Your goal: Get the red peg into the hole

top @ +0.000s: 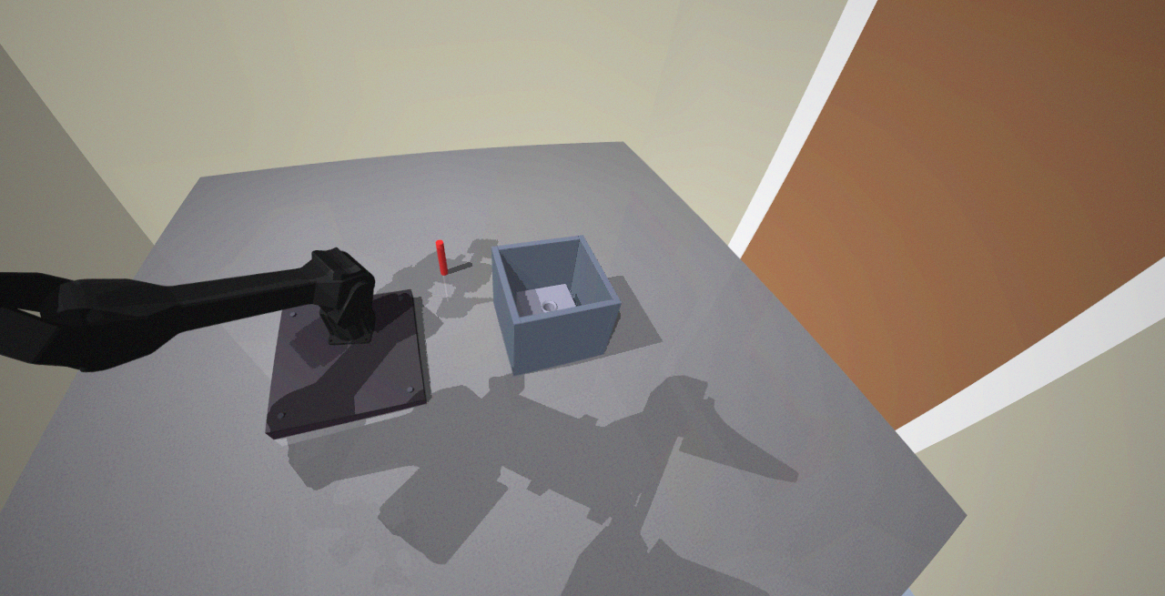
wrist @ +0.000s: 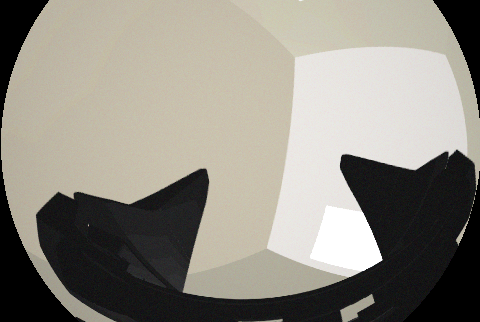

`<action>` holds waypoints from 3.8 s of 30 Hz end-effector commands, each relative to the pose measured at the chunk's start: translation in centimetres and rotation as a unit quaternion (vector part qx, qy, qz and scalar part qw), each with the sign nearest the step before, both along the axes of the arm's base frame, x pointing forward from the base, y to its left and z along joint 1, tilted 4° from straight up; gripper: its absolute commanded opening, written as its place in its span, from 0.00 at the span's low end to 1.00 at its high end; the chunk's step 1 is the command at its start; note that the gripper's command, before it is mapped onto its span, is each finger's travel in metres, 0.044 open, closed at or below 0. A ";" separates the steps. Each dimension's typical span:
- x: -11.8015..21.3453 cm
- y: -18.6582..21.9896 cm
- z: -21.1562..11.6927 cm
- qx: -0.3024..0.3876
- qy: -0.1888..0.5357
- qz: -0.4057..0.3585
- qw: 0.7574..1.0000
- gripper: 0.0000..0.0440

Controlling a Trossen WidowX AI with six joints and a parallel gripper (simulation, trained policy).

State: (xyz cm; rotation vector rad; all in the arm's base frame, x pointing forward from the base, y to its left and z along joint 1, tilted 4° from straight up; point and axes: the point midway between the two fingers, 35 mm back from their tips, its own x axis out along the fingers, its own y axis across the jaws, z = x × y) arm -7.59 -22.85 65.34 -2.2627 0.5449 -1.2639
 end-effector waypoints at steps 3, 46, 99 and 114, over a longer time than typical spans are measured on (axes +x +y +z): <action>2.3 4.3 1.1 -0.097 0.036 -0.032 0.994 1.00; 26.2 29.3 -13.9 -0.648 0.341 0.002 0.681 1.00; 26.2 36.8 -47.3 -0.730 0.459 0.484 0.150 1.00; 22.0 37.0 -51.5 -0.722 0.464 0.514 0.010 1.00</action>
